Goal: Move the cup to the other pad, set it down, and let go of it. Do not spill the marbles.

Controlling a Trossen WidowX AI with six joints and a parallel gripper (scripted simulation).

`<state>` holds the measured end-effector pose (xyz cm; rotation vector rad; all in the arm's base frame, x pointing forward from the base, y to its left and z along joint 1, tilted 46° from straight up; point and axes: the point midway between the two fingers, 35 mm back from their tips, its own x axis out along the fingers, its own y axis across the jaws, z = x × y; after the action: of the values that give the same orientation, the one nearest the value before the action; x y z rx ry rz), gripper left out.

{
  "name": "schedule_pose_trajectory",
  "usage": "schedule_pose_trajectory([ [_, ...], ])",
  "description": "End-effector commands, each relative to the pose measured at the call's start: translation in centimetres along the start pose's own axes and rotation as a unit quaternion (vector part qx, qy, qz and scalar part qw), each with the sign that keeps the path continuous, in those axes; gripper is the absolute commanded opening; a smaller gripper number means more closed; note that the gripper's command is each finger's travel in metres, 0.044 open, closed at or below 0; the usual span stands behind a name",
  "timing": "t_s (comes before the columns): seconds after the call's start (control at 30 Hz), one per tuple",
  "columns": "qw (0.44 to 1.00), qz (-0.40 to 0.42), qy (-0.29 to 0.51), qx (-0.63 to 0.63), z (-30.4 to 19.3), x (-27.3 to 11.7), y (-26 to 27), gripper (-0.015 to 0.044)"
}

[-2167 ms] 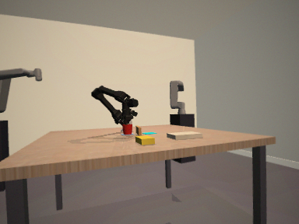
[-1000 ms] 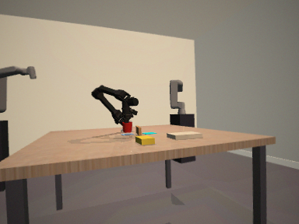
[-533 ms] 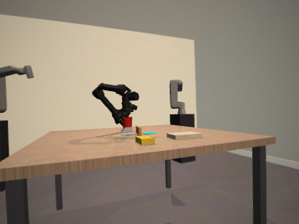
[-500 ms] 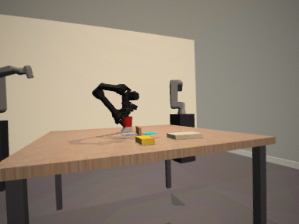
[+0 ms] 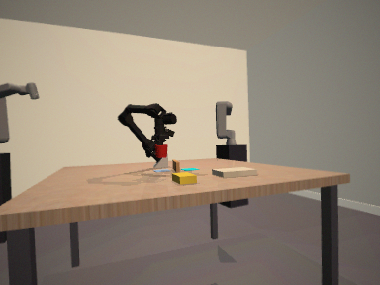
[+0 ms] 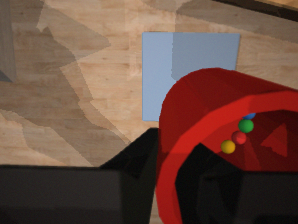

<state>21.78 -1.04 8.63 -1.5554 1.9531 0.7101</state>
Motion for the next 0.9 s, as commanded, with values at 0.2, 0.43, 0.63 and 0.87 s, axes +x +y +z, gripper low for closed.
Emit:
schedule_pose_trajectory([
  [0.2,1.0,0.0,0.0,0.0,0.0,0.0,0.0,0.0],
  [0.43,1.0,0.0,0.0,0.0,0.2,0.0,0.0,0.0],
  [0.63,1.0,0.0,-0.001,0.001,1.3,-0.1,-0.3,0.0],
  [0.87,1.0,0.001,-0.002,0.002,2.8,-0.1,-0.6,0.0],
])
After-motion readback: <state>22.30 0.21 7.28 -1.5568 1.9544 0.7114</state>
